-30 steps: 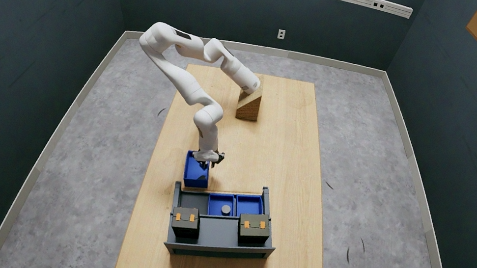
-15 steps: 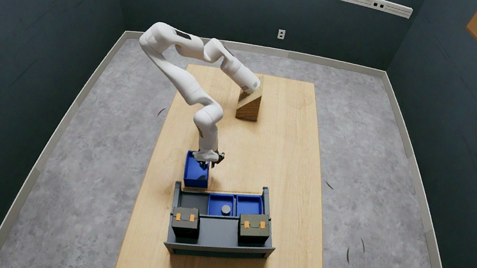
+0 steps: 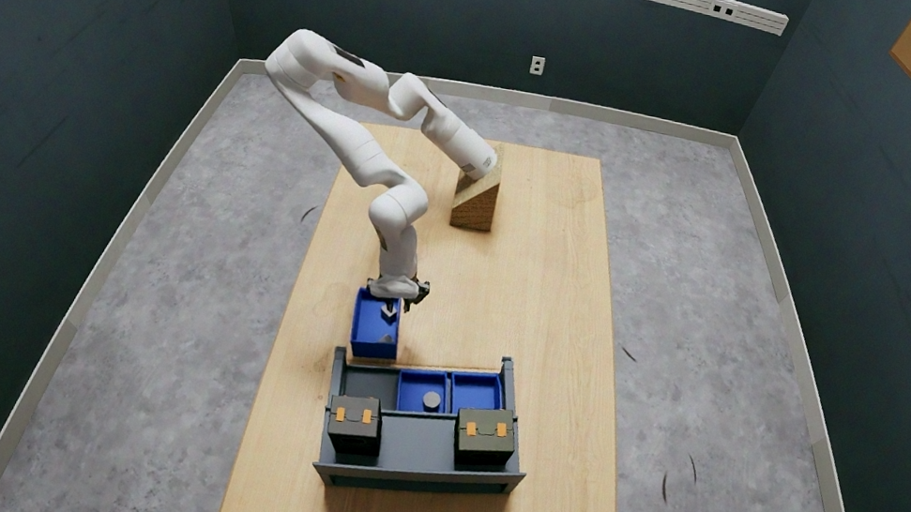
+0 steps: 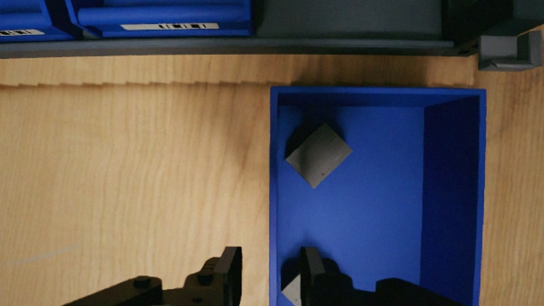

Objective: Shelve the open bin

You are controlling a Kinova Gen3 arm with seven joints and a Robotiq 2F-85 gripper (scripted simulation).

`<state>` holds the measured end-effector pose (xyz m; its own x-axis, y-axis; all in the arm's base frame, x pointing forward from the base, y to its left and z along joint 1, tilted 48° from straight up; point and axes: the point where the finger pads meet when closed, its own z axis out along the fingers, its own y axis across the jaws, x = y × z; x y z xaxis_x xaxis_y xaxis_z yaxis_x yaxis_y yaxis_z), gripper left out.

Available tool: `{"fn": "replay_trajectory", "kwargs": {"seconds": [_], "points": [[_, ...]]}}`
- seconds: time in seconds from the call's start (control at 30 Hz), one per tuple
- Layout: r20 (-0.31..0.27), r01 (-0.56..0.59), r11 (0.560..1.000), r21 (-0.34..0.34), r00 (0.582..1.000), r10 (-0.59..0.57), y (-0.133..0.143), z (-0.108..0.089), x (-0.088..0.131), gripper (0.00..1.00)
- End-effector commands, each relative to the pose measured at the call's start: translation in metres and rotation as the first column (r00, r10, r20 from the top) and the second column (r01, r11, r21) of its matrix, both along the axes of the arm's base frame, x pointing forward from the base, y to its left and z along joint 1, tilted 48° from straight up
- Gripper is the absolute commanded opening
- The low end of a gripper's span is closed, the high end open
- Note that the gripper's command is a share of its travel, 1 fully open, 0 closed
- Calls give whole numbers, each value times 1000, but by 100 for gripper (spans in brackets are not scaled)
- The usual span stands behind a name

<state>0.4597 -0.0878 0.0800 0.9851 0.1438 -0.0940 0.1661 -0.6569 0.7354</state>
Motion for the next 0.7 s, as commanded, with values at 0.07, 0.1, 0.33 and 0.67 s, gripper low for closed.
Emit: {"fn": "replay_trajectory", "kwargs": {"seconds": [0.07,0.1,0.33,0.67], "points": [[1,0,1000,-1,1000,0,3,3,0,35],[1,0,1000,-1,1000,0,3,3,0,35],[1,0,1000,-1,1000,0,19,18,-1,35],[1,0,1000,-1,1000,0,44,40,-2,35]]}}
